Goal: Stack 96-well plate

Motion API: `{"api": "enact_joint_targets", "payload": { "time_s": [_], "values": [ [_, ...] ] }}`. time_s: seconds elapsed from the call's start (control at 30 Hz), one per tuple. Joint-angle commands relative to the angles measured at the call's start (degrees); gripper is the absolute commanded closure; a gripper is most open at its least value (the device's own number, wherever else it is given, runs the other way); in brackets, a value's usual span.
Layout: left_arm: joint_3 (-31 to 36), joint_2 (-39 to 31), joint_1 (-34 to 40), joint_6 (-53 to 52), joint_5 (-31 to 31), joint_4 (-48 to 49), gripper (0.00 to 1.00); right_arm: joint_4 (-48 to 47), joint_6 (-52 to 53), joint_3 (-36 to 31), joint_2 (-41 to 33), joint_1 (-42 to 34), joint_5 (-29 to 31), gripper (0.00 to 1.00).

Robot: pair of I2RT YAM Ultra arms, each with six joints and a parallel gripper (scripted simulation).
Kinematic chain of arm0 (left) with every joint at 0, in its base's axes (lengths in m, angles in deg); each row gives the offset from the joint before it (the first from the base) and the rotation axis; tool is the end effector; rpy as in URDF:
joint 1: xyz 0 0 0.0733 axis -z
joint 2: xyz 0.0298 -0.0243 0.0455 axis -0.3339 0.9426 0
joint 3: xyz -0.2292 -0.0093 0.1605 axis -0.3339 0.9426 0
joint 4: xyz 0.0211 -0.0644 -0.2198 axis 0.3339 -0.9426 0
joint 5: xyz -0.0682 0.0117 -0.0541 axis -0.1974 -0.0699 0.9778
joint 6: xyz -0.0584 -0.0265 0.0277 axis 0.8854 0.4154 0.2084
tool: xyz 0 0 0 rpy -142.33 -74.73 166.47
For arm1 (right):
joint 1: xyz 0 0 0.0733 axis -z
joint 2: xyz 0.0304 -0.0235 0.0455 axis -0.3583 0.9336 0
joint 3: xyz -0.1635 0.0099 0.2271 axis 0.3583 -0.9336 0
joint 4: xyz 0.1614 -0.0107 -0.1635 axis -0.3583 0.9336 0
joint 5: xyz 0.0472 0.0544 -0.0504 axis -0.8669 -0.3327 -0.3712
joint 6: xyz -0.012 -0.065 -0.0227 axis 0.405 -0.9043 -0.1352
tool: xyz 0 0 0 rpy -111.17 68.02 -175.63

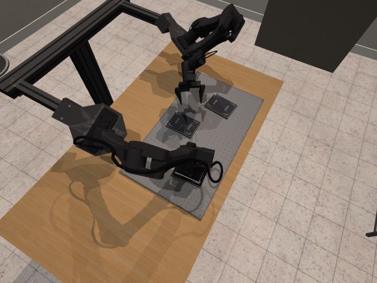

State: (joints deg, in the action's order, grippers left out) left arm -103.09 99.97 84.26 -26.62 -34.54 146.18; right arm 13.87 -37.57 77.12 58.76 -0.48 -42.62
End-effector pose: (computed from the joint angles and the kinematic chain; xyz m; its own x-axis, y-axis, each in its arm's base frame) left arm 0.1709 -0.2955 0.0487 0.2288 0.6882 -0.6885 0.5656 0.4817 0.6694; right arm 0.3648 0.1061 0.1523 -0.8265 -0.1830 -0.5324 0.1173 0.8690 -0.4808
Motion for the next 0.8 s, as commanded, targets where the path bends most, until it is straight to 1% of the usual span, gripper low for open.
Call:
{"api": "enact_joint_targets", "payload": {
  "time_s": [0.0, 0.07, 0.33, 0.57, 0.67, 0.77],
  "values": [
    [0.80, 1.04, 0.29, -0.55, 1.27, 1.01, 0.00, 0.88, 0.07, 0.08, -0.65, -0.74, 0.00, 0.20],
    [0.80, 1.04, 0.29, -0.55, 1.27, 1.01, 0.00, 1.17, -0.63, 1.40, 0.34, -0.40, -0.80, 0.20],
    [0.80, 1.04, 0.29, -0.55, 1.27, 1.01, 0.00, -3.08, -2.54, 2.34, 2.91, 0.99, -1.02, 0.20],
    [0.80, 1.04, 0.29, -0.55, 1.27, 1.01, 0.00, -4.34, -2.84, 1.21, 4.12, 1.73, -1.02, 0.20],
    [0.80, 1.04, 0.29, -0.55, 1.27, 1.01, 0.00, -0.13, -1.20, 2.33, 1.89, 0.68, -0.15, 0.20],
    [0.80, 1.04, 0.29, -0.55, 1.27, 1.01, 0.00, 0.46, -1.00, 2.40, 1.53, 0.49, -0.07, 0.20]
  ]
}}
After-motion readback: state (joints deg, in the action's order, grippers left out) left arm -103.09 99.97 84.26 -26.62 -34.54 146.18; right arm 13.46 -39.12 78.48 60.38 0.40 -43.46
